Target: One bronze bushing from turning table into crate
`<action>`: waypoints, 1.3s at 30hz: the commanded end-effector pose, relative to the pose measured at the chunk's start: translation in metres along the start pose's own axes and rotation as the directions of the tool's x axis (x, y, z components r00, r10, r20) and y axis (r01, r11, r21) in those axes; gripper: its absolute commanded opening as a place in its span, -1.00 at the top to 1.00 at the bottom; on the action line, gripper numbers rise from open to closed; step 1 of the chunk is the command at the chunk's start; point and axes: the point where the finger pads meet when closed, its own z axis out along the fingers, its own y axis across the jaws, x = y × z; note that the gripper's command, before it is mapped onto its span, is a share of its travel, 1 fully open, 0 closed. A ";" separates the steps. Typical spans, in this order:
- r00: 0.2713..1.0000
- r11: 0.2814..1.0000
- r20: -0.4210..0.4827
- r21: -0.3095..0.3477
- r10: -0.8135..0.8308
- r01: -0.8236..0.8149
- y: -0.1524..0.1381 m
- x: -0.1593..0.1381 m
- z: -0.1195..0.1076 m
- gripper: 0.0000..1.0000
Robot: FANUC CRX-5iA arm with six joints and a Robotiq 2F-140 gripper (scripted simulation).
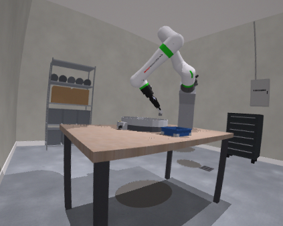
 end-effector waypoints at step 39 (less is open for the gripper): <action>1.000 1.000 0.000 0.000 0.000 0.000 -0.011 0.120 -0.101 1.00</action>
